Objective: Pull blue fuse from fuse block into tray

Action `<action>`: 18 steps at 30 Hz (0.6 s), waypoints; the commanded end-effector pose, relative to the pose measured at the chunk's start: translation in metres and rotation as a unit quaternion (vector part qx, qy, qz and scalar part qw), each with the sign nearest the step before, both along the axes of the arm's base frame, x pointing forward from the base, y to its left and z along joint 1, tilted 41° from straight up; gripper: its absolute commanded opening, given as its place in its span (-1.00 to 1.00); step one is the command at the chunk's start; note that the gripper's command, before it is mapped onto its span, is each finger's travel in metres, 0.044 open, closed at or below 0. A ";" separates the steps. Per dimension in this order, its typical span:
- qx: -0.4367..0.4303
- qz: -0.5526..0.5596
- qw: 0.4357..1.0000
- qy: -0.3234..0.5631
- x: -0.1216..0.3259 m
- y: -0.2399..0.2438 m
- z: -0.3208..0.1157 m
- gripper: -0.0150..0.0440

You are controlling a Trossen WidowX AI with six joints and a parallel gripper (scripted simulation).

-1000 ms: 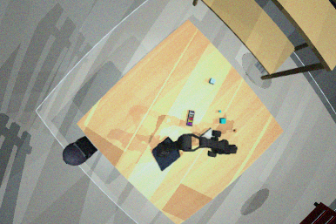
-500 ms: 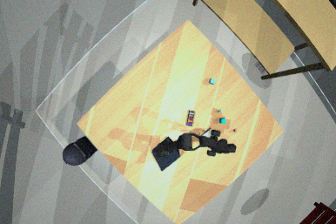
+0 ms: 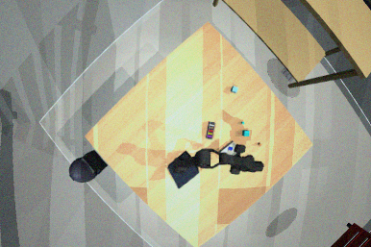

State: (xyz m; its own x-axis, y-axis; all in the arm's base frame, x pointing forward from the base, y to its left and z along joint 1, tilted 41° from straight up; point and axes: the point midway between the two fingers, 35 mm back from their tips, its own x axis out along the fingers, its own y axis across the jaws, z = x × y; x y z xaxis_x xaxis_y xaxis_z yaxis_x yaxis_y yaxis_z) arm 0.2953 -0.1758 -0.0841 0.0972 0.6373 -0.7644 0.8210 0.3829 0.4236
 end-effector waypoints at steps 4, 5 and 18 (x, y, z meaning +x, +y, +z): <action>0.001 0.004 1.000 0.002 -0.001 -0.003 0.004 0.63; 0.001 0.004 1.000 0.002 -0.001 -0.003 0.004 0.63; 0.002 0.001 1.000 0.002 -0.001 -0.002 0.003 0.63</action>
